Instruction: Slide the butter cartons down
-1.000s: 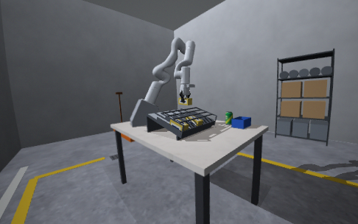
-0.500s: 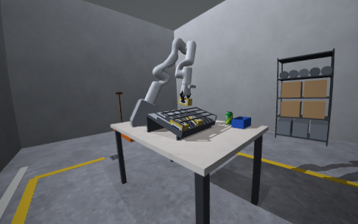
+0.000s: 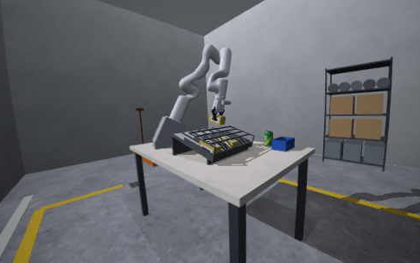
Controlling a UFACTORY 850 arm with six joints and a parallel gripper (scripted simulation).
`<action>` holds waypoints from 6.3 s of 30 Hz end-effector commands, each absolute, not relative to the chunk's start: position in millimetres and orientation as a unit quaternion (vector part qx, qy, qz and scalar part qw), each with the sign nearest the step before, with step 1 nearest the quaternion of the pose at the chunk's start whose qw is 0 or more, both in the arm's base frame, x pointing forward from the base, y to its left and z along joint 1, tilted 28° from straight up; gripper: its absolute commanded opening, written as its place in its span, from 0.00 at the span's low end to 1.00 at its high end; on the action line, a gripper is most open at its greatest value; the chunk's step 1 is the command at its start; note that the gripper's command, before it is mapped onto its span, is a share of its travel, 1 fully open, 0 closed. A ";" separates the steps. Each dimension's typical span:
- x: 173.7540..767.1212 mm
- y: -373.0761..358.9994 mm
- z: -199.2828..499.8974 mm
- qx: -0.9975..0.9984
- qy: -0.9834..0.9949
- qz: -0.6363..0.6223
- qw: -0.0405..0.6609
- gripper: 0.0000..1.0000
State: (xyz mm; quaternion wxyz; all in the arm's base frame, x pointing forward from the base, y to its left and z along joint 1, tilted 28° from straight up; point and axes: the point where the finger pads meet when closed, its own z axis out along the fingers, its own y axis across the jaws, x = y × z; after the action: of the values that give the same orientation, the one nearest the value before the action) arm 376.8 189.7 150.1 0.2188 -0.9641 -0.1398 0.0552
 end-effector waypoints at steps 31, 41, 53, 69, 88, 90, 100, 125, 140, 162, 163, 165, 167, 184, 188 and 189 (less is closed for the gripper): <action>366.5 209.8 105.7 -0.963 -0.145 0.080 0.214 0.00; 366.5 209.8 105.7 -0.963 -0.145 0.080 0.214 0.00; 366.7 209.5 106.0 -0.963 -0.145 0.080 0.214 0.00; 366.2 210.3 103.5 -0.963 -0.145 0.080 0.214 0.00; 365.7 211.8 102.0 -0.962 -0.145 0.080 0.215 0.00; 365.7 211.8 102.0 -0.962 -0.145 0.080 0.215 0.00; 364.8 212.4 99.6 -0.963 -0.145 0.080 0.215 0.00; 364.2 213.1 96.9 -0.963 -0.145 0.080 0.214 0.00; 363.7 214.4 95.3 -0.963 -0.145 0.080 0.214 0.00; 363.6 215.0 92.8 -0.963 -0.145 0.080 0.214 0.00; 363.6 215.0 92.8 -0.963 -0.145 0.080 0.214 0.00; 362.6 216.6 90.2 -0.963 -0.145 0.080 0.214 0.00; 362.6 216.6 90.2 -0.963 -0.145 0.080 0.214 0.00; 361.9 217.8 88.3 -0.963 -0.145 0.080 0.215 0.00; 361.9 217.8 88.3 -0.963 -0.145 0.080 0.215 0.00; 361.9 217.8 88.3 -0.963 -0.145 0.080 0.215 0.00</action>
State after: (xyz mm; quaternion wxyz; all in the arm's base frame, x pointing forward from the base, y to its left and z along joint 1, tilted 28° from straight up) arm 361.5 217.6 88.2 0.2142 -0.9626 -0.1447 0.0810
